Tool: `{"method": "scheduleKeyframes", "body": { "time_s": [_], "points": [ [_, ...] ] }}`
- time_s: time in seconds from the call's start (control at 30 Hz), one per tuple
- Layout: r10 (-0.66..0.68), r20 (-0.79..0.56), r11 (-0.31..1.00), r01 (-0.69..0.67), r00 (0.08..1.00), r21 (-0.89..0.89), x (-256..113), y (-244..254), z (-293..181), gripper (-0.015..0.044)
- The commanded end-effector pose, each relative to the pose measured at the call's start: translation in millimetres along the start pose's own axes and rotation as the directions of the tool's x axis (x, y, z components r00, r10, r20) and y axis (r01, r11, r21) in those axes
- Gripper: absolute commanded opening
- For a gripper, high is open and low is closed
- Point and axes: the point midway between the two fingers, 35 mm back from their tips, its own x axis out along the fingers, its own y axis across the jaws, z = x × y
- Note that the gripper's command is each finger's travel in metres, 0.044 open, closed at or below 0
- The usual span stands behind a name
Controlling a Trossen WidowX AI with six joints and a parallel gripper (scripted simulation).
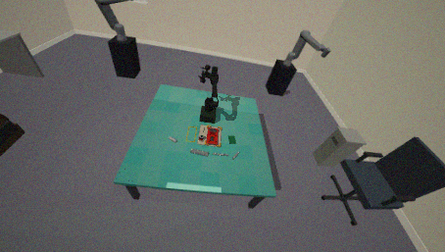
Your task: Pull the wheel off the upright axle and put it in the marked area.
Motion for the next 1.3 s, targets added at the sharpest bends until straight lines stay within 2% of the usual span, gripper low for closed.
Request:
{"method": "scheduleKeyframes", "body": {
  "time_s": [0.0, 0.1, 0.37, 0.6, 0.97, 1.27],
  "points": [
    [0.004, 0.003, 1.000, -0.004, 1.000, 0.003, 1, 0, 0, 0.0374],
    [0.054, 0.038, 0.997, -0.056, 0.998, 0.047, 9, 5, 5, 0.0300],
    [0.236, 0.157, 0.951, -0.261, 0.959, 0.164, 40, 28, 25, 0.0300],
    [0.400, 0.246, 0.864, -0.452, 0.883, 0.220, 63, 58, 51, 0.0300],
    [0.642, 0.332, 0.661, -0.718, 0.691, 0.218, 81, 120, 104, 0.0300],
    [0.806, 0.331, 0.469, -0.871, 0.490, 0.147, 74, 183, 151, 0.0300]
  ]
}}
